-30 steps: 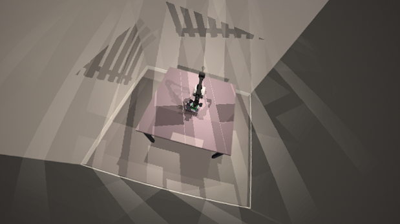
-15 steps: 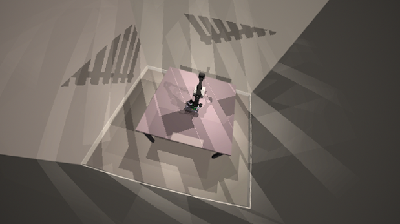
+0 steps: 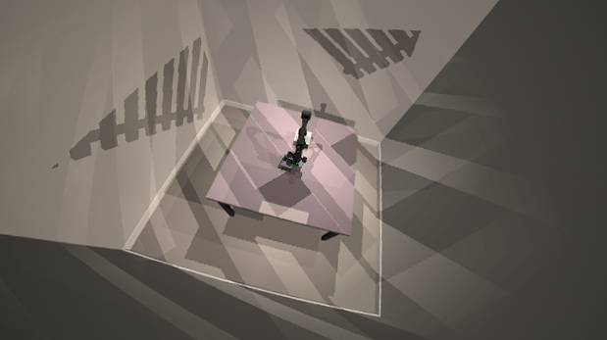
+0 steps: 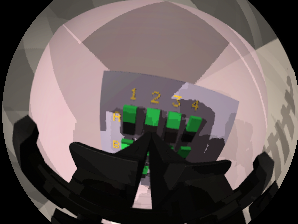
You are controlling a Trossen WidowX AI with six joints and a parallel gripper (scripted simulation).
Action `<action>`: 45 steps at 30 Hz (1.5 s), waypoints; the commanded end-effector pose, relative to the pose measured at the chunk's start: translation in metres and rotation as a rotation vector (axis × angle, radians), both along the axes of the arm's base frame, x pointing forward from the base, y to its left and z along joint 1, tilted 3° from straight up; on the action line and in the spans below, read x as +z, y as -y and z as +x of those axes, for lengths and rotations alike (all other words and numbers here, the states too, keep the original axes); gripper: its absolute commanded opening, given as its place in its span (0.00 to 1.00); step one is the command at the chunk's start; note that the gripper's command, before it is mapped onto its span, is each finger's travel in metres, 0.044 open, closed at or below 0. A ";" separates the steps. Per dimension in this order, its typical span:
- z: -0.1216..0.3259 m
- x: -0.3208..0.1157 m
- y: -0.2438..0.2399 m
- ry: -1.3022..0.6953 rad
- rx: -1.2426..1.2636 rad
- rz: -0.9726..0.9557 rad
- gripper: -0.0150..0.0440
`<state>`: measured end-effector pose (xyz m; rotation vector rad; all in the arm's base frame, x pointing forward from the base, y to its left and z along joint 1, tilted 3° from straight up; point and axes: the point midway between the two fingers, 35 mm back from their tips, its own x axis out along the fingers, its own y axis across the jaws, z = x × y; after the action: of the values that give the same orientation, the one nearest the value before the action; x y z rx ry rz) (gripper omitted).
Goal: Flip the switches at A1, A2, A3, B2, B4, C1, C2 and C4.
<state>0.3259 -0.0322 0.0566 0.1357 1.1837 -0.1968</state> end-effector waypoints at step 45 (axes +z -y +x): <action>0.001 -0.002 0.000 -0.001 0.000 0.001 0.25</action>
<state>0.3279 -0.0326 0.0512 0.1360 1.1837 -0.1965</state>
